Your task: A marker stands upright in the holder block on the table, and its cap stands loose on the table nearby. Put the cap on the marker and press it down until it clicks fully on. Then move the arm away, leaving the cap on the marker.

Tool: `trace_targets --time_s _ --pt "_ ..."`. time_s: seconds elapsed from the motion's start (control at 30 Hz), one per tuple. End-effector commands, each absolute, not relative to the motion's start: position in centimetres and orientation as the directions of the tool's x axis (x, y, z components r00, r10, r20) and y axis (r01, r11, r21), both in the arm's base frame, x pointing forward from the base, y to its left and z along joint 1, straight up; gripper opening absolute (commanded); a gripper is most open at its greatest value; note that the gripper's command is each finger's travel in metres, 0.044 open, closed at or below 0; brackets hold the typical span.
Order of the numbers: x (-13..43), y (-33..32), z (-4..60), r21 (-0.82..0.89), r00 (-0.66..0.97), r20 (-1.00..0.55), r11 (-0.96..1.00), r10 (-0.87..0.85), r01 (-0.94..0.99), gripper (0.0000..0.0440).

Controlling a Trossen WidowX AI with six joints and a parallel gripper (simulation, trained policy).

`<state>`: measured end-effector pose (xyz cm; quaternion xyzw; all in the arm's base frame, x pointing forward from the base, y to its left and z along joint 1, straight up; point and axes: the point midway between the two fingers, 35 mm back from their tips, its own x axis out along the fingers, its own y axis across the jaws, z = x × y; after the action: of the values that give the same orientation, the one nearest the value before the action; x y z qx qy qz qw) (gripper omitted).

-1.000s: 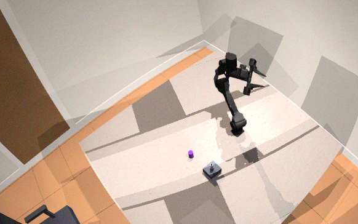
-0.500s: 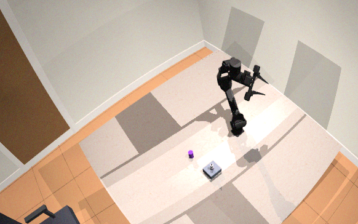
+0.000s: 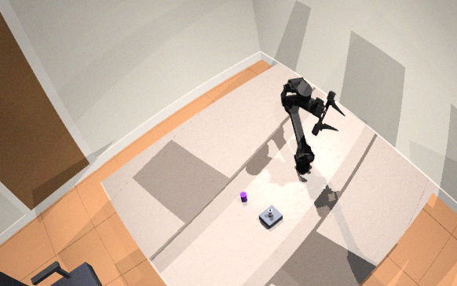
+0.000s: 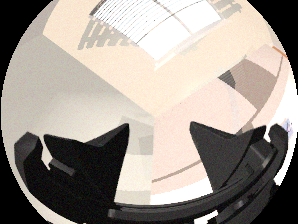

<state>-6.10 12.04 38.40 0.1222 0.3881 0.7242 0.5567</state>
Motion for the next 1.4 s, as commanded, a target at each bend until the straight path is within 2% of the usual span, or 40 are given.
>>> trace_targets --time_s 0.0,1.37 --pt "-5.8 12.5 38.1 0.698 -0.345 -0.280 -0.056 0.896 -0.713 0.0316" --pt "1.6 17.2 34.7 0.673 -0.211 -0.500 0.224 0.840 -0.705 0.0329"
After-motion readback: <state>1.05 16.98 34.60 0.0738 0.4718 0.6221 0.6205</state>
